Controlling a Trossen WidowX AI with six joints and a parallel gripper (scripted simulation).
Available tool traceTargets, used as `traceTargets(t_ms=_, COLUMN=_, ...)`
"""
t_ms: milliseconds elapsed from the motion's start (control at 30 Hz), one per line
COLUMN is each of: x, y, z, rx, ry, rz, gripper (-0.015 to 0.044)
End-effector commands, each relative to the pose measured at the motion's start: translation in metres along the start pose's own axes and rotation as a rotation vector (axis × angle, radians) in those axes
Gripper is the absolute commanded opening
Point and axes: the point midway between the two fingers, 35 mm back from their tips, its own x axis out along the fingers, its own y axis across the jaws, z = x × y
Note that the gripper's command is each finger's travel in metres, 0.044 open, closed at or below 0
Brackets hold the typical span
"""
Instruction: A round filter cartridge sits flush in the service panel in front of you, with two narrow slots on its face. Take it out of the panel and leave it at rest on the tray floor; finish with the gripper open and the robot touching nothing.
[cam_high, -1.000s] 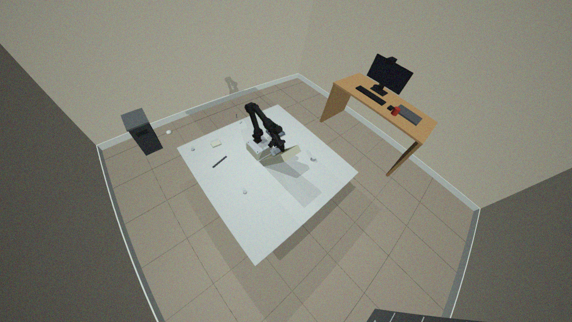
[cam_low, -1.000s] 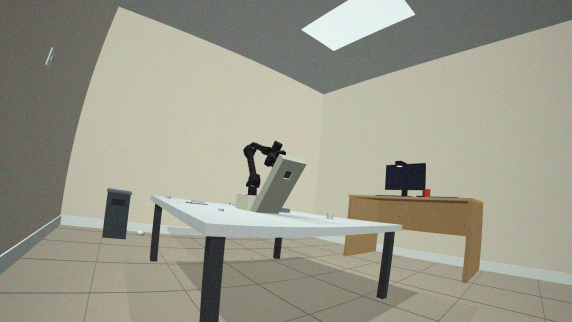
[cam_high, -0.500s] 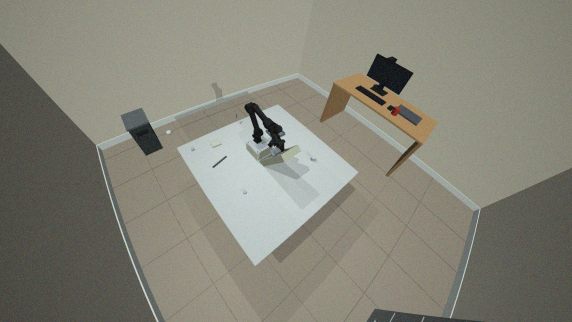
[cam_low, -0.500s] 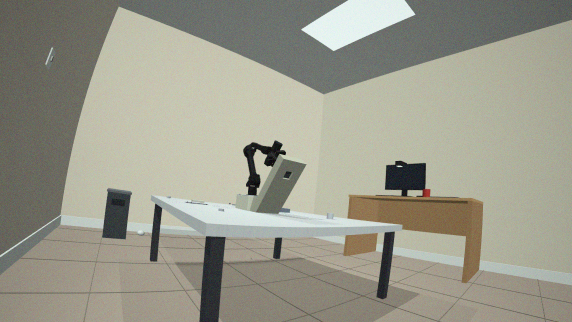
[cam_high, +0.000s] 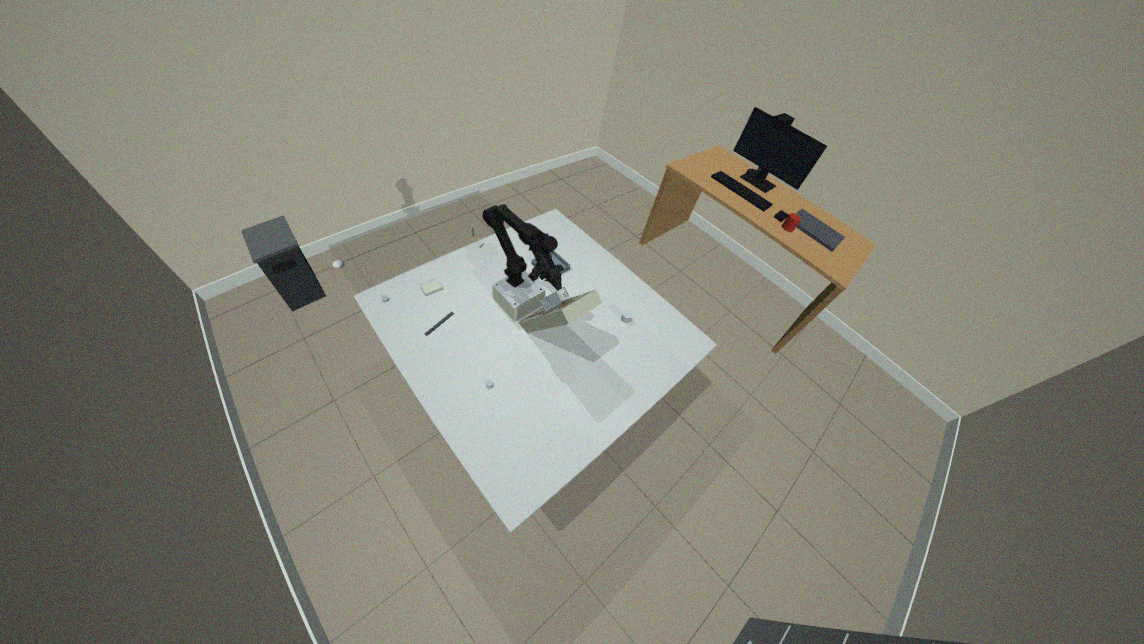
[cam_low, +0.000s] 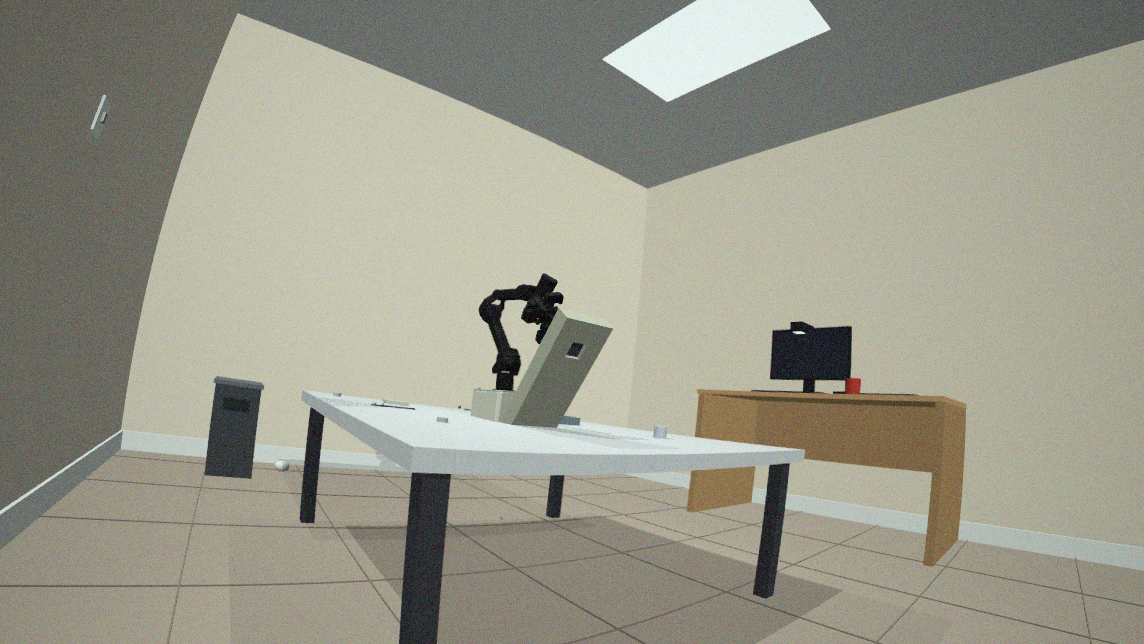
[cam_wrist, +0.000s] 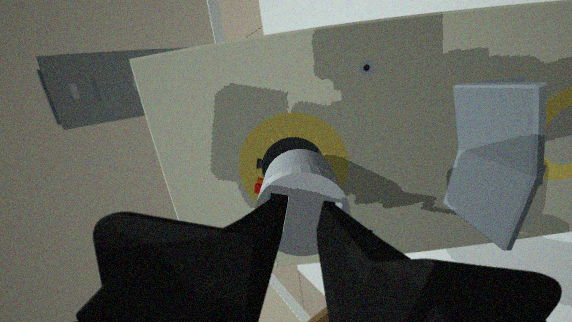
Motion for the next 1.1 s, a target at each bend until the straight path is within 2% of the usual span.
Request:
traceTargets(t_ms=0, x=-0.008, y=0.003, z=-0.001, rx=0.007, ry=0.006, rz=0.014, gripper=0.0)
traceTargets(t_ms=233, x=-0.008, y=0.001, z=0.0, rx=0.007, ry=0.006, rz=0.014, gripper=0.0)
traceTargets(t_ms=1000, x=0.003, y=-0.071, z=0.021, rx=0.006, ry=0.005, rz=0.011, gripper=0.0)
traceTargets(t_ms=1067, x=0.003, y=-0.066, z=0.019, rx=0.0, ry=0.003, rz=-0.005, gripper=0.0053)
